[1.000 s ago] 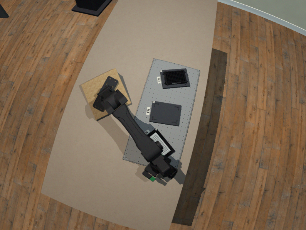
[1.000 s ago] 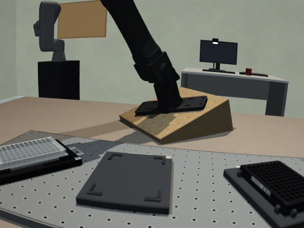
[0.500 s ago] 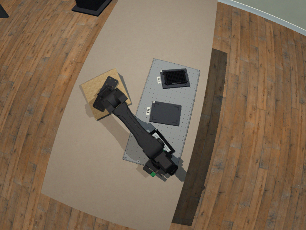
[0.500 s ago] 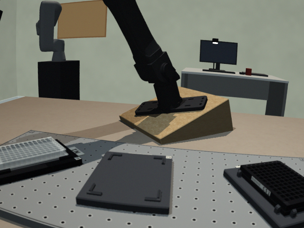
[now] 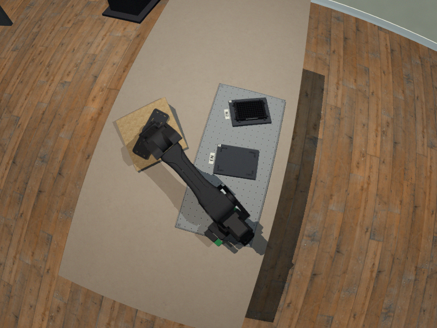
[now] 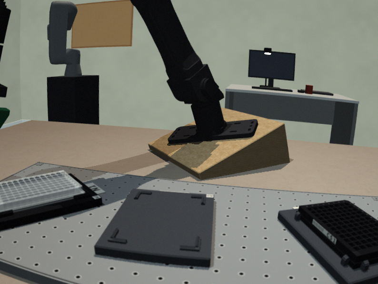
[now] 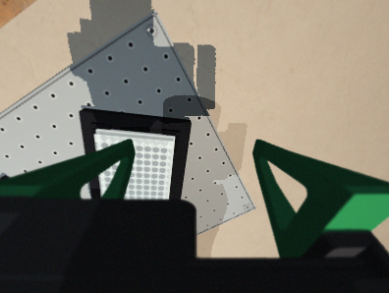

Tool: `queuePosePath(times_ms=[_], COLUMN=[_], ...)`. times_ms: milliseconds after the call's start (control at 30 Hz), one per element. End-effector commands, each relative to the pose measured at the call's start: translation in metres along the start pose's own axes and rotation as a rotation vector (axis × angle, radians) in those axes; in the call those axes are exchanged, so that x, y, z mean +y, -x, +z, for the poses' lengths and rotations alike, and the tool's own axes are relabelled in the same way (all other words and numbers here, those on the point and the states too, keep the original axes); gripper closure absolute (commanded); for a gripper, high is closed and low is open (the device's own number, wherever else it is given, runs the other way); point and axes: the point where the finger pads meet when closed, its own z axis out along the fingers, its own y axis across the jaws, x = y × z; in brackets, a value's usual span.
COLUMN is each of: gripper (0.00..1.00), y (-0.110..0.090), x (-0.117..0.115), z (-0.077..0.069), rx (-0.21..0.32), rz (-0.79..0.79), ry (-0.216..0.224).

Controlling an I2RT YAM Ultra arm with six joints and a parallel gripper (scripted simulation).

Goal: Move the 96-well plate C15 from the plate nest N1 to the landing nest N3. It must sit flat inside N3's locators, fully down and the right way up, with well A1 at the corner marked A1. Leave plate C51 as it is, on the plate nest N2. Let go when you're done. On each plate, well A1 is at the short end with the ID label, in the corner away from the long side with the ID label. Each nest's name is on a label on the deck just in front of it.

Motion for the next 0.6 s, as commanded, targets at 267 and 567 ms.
queuePosePath(times_ms=[267,567], gripper=[0.0,0.0], y=[-0.03,-0.02], x=[0.035,0.037], z=[-0.027,-0.037], rx=[0.058,0.043], rz=[0.066,0.091], ry=[0.05,0.07])
